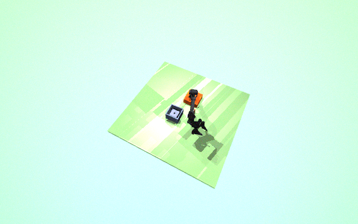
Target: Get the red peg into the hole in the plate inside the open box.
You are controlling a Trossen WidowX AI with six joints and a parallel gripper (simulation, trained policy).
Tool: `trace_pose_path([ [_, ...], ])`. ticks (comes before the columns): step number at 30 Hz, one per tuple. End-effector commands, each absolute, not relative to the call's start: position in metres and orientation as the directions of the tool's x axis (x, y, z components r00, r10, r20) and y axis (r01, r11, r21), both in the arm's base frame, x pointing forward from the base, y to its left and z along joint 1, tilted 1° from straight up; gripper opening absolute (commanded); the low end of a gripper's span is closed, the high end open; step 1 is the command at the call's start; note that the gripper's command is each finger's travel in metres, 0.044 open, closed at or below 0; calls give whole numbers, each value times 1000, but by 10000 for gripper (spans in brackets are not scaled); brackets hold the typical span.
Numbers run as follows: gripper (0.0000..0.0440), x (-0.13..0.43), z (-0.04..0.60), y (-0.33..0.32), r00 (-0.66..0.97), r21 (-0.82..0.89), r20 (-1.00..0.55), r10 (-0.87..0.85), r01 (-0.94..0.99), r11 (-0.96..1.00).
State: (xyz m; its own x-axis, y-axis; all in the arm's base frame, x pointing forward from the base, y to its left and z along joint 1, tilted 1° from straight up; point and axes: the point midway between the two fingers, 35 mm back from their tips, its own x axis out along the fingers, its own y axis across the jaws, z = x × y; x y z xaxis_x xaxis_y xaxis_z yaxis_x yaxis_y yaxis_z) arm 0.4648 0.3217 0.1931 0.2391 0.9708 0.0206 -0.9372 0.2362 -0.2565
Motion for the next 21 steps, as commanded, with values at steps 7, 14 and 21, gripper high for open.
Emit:
trace_pose_path([
  [7, 440, 461, 220, 329, 338, -57, -49, 940, -941, 335],
  [14, 440, 433, 239, 343, 387, 144, -150, 910, -902, 407],
  [21, 440, 401, 229, 350, 400, 314, -284, 872, -820, 478],
])
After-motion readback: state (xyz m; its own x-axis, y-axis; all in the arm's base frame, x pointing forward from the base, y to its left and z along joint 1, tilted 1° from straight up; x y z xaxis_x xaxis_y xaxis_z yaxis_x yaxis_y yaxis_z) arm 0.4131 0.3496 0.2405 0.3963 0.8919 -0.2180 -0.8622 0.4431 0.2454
